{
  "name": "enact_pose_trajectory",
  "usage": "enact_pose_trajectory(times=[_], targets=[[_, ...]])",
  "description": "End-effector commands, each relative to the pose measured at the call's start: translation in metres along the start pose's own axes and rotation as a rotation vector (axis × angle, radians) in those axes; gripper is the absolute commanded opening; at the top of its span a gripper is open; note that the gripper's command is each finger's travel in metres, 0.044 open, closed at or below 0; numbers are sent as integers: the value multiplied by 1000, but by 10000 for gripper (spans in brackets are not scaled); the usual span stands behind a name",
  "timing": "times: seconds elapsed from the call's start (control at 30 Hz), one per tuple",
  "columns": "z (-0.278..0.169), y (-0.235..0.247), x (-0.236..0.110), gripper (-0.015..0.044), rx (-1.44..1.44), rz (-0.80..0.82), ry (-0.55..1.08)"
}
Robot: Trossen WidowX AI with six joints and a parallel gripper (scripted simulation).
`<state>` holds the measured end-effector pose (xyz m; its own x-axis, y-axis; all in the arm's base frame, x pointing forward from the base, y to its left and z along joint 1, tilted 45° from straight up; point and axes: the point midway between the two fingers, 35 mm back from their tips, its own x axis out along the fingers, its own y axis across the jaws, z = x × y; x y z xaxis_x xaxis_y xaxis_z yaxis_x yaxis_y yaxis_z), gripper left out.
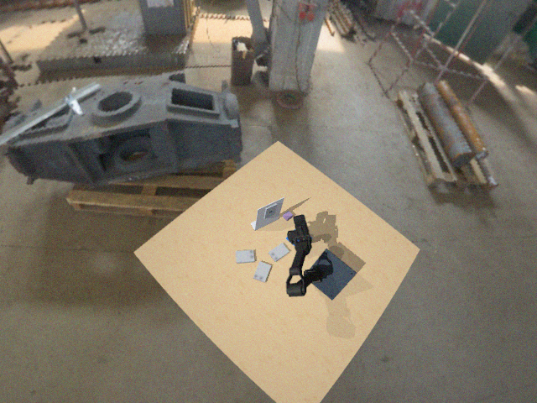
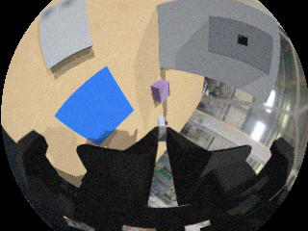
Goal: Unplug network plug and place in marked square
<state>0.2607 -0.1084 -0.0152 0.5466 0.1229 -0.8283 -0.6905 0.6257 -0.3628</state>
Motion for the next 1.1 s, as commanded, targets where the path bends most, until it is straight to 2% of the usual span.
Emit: enact_pose_trajectory(times=[0.0,0.5,1.07], targets=[[-7,9,3,0,2,67,-34],[-22,42,7,0,52,242,-196],[-20,54,20,0,55,248,-204]])
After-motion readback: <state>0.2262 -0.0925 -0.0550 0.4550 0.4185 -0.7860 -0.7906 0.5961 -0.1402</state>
